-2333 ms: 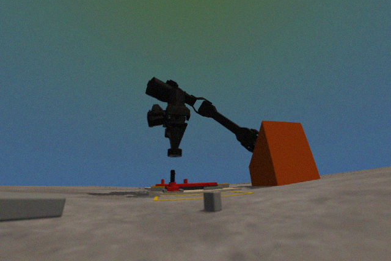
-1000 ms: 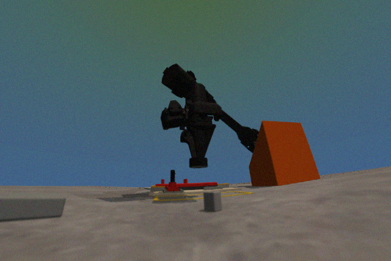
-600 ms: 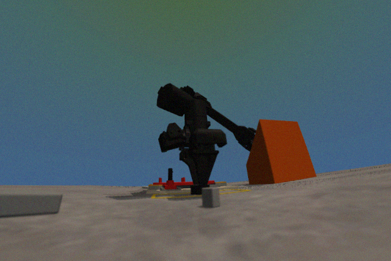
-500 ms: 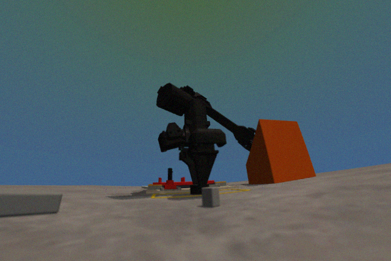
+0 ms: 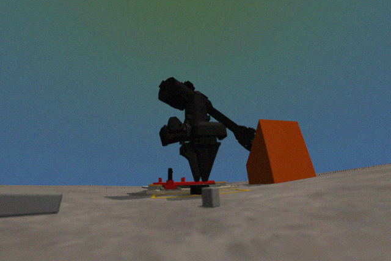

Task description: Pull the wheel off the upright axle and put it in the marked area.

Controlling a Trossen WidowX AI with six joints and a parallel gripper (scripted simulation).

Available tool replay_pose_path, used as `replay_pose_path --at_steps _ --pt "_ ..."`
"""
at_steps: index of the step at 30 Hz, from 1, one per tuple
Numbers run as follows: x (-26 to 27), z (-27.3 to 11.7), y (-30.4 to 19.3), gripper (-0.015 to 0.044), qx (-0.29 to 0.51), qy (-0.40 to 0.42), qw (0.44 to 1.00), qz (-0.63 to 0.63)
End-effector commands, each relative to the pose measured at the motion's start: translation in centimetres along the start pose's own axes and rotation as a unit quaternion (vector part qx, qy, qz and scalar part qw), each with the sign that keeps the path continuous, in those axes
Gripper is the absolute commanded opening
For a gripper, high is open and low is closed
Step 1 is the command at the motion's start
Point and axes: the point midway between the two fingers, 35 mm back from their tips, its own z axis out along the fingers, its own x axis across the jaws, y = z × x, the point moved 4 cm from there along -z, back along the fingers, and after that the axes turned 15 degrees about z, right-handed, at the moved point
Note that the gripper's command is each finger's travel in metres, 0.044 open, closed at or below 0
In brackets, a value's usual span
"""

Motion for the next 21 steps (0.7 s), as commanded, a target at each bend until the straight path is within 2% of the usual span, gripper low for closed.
replay_pose_path --at_steps 1,6,7,11,12,17,21 --pt "0.1 -3.7 0.2 0.0300 -0.005 0.006 1.000 0.003" --pt "0.1 -4.5 0.1 0.0300 -0.005 0.006 1.000 0.003" --pt "0.2 -4.0 0.0 0.0326 -0.011 0.008 1.000 0.000" --pt "-1.4 -6.0 -2.3 0.0431 -0.008 0.009 1.000 0.000" --pt "-2.0 -6.6 -3.0 0.0440 -0.007 0.009 1.000 -0.001" --pt "-4.9 -8.8 -6.5 0.0440 -0.003 0.006 1.000 0.000" --pt "-5.3 -9.0 -7.0 0.0440 -0.003 0.006 1.000 0.000"
